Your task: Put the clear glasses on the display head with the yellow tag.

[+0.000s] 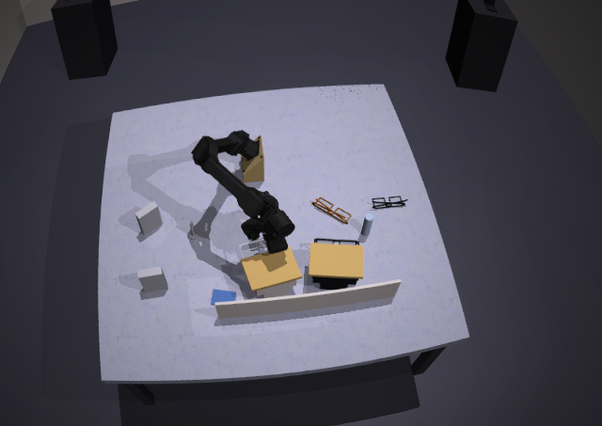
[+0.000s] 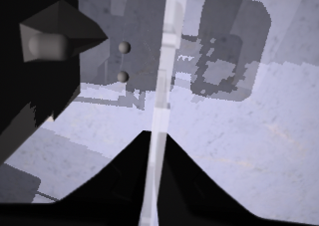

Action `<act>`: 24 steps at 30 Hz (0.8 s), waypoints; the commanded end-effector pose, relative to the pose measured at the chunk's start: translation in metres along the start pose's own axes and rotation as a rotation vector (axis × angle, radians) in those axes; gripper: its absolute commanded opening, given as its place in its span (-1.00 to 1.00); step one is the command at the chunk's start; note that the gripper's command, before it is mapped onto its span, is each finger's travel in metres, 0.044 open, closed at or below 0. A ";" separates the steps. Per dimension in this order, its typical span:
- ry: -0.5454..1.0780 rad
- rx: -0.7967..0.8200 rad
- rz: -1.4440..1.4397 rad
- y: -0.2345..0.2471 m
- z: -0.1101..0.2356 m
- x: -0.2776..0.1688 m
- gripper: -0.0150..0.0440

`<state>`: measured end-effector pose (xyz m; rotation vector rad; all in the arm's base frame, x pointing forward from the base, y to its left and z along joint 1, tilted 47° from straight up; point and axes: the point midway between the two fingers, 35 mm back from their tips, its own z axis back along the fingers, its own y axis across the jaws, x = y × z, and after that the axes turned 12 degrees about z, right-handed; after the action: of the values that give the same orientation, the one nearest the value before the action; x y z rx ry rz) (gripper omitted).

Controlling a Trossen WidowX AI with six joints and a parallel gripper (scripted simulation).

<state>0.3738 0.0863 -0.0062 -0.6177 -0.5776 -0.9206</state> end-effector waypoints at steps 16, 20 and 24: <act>-0.007 -0.001 0.008 0.025 -0.001 0.005 -0.49; -0.007 -0.001 0.007 0.026 -0.001 0.006 -0.49; -0.007 -0.001 0.007 0.026 -0.002 0.006 -0.49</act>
<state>0.3985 0.0946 -0.0091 -0.6167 -0.5789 -0.9211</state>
